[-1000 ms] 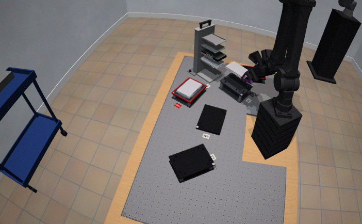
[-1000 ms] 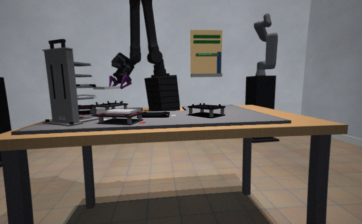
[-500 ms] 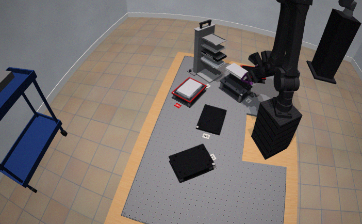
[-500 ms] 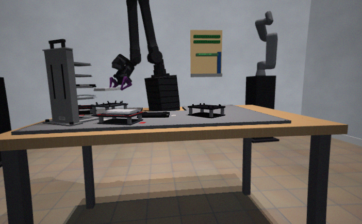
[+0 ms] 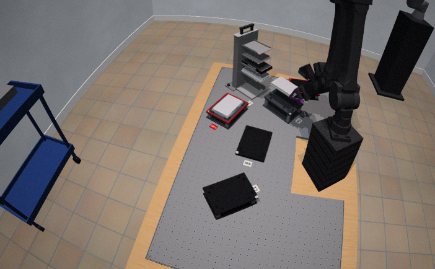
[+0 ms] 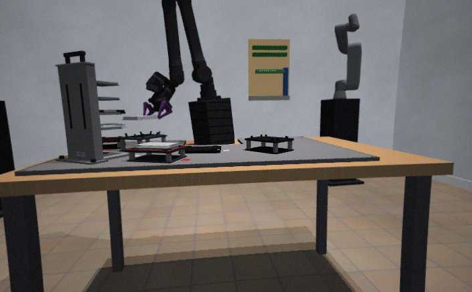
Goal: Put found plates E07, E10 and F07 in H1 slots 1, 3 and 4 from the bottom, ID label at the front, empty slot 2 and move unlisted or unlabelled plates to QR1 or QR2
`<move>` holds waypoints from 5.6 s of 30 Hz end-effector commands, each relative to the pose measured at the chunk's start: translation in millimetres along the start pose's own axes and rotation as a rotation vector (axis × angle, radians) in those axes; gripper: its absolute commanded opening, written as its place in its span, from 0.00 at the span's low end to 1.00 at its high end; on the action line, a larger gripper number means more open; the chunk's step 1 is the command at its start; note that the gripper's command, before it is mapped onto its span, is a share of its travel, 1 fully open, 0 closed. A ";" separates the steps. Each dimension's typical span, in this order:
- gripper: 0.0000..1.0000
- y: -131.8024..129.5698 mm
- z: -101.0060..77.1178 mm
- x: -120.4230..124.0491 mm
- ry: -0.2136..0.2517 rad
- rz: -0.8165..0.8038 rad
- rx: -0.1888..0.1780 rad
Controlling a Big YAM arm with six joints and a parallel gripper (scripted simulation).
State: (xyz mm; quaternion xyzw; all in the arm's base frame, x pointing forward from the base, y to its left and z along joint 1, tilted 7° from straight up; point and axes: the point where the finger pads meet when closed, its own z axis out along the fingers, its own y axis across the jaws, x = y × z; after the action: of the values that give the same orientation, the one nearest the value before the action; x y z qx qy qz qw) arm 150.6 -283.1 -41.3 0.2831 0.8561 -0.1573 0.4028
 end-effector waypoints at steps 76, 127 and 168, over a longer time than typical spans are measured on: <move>0.86 -1.9 27.4 17.4 -0.023 -0.008 0.005; 0.86 -1.8 43.2 33.7 -0.023 -0.008 0.005; 0.93 -0.5 49.5 48.0 -0.013 -0.006 0.005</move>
State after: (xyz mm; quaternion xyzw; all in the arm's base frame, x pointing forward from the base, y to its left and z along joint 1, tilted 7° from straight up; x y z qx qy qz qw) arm 154.6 -291.1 -111.7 0.2817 0.8549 -0.1605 0.4050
